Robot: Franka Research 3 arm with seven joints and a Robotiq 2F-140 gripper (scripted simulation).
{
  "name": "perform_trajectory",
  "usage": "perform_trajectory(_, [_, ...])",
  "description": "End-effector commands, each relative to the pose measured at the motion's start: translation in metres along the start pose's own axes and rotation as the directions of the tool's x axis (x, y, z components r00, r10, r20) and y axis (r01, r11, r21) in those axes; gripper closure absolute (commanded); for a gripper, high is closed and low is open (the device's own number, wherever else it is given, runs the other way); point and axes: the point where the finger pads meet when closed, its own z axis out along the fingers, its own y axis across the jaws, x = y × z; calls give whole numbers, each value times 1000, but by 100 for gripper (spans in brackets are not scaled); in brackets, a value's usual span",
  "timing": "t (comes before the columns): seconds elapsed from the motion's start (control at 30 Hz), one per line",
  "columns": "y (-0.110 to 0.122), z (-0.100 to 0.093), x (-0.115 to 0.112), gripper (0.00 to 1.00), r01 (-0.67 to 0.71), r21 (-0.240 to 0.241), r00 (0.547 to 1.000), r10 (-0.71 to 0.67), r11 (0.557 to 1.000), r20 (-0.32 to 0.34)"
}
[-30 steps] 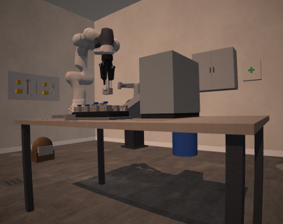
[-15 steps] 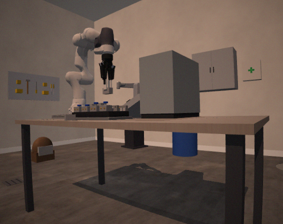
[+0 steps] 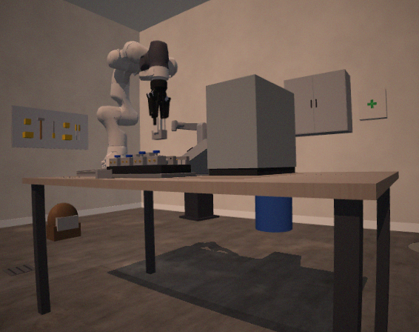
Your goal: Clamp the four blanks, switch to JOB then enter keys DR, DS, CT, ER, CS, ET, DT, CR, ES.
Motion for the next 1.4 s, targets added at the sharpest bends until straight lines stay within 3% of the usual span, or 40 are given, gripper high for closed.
perform_trajectory(0.0, [0, -2, -1, 100, -3, 3, 1000, 3, 1000, 2])
perform_trajectory(1.37, [0, 6, -1, 100, -3, 3, 1000, 3, 1000, 2])
